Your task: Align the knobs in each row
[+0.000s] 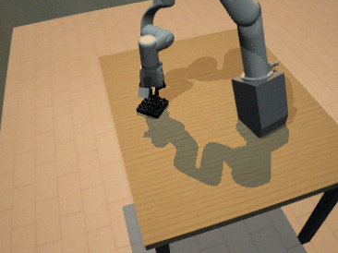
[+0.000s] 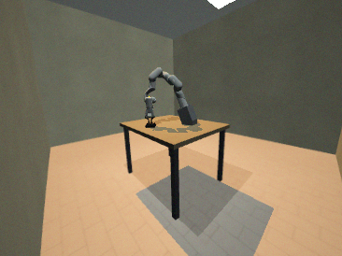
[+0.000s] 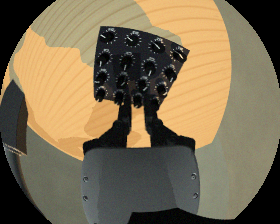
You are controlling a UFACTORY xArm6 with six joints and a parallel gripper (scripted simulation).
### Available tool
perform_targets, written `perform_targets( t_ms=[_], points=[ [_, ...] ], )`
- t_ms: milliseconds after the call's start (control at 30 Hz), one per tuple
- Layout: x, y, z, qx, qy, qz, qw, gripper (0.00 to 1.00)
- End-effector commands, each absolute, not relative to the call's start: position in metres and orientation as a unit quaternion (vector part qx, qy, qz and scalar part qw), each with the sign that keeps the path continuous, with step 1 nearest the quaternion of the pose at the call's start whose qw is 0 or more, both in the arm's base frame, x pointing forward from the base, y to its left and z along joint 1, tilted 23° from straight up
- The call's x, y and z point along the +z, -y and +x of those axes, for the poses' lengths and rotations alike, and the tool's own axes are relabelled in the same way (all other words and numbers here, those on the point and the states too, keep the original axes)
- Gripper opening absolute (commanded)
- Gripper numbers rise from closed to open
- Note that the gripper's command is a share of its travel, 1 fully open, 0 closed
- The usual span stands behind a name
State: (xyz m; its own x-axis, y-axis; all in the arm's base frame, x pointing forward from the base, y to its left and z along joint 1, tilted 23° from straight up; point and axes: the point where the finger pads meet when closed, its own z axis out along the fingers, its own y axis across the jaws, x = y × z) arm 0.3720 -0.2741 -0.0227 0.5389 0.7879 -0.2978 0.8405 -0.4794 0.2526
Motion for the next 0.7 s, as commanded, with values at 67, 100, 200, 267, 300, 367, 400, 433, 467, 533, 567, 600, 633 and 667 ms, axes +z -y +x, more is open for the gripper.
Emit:
perform_targets(
  t_ms=[67,100,200,267,300,367,400,433,467,533,567,600,633,667],
  points=[
    [-0.012,0.27,0.373,-0.069,-0.475,0.857,0.188,0.19],
    [-0.012,0.27,0.373,-0.069,-0.475,0.857,0.188,0.19],
    [-0.006,0.268,0.372,-0.069,-0.475,0.857,0.188,0.19],
    [-0.001,0.266,0.372,-0.069,-0.475,0.857,0.188,0.19],
    [0.001,0.265,0.372,-0.069,-0.475,0.857,0.188,0.19],
    [0.005,0.263,0.372,-0.069,-0.475,0.857,0.188,0.19],
    [0.007,0.263,0.372,-0.069,-0.475,0.857,0.188,0.19],
    [0.008,0.262,0.371,-0.069,-0.475,0.857,0.188,0.19],
    [0.009,0.262,0.371,-0.069,-0.475,0.857,0.188,0.19],
    [0.01,0.261,0.371,-0.069,-0.475,0.857,0.188,0.19],
    [0.01,0.261,0.371,-0.069,-0.475,0.857,0.188,0.19],
    [0.01,0.261,0.371,-0.069,-0.475,0.857,0.188,0.19],
    [0.01,0.261,0.371,-0.069,-0.475,0.857,0.188,0.19],
    [0.01,0.261,0.371,-0.069,-0.475,0.857,0.188,0.19]
  ],
)
